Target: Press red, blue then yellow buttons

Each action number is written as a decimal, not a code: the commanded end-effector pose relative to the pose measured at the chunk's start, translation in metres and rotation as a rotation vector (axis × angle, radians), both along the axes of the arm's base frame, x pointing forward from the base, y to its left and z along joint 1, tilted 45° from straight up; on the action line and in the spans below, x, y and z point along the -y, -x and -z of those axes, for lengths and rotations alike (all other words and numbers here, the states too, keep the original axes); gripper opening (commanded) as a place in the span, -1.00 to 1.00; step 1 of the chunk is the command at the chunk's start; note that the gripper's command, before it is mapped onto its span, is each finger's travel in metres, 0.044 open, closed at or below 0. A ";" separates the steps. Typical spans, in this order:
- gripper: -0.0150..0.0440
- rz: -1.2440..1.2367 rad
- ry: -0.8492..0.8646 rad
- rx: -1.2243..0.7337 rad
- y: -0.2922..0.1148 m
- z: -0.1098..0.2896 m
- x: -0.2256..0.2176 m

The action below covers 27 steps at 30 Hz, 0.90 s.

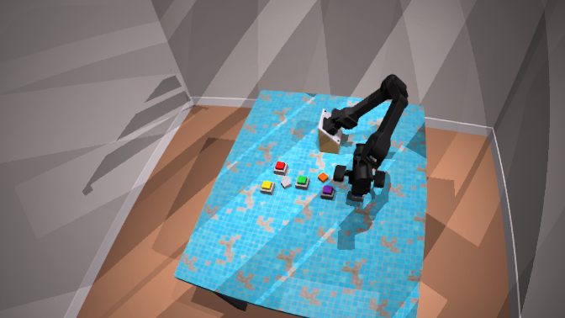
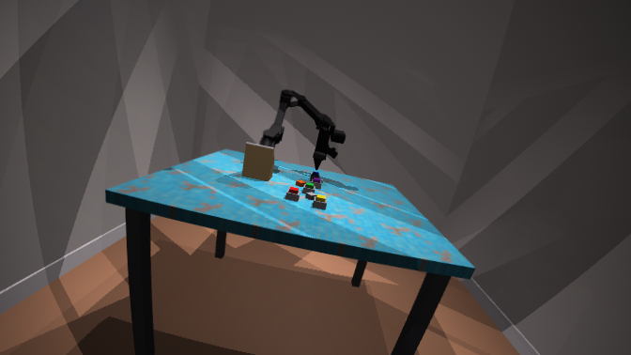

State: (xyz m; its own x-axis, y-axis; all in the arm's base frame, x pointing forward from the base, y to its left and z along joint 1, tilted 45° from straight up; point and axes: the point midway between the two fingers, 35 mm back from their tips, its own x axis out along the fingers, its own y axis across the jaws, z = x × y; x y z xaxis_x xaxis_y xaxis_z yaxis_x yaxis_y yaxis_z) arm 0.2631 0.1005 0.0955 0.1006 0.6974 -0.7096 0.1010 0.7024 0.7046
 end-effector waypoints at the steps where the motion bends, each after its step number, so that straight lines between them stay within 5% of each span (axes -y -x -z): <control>1: -0.42 -0.006 -0.003 0.010 0.001 -0.009 0.005; 7: -0.42 -0.006 0.000 0.008 0.007 -0.050 0.047; 14: -0.42 -0.004 0.000 0.007 0.006 -0.051 0.050; 27: -0.42 0.057 0.072 -0.048 -0.040 0.043 0.181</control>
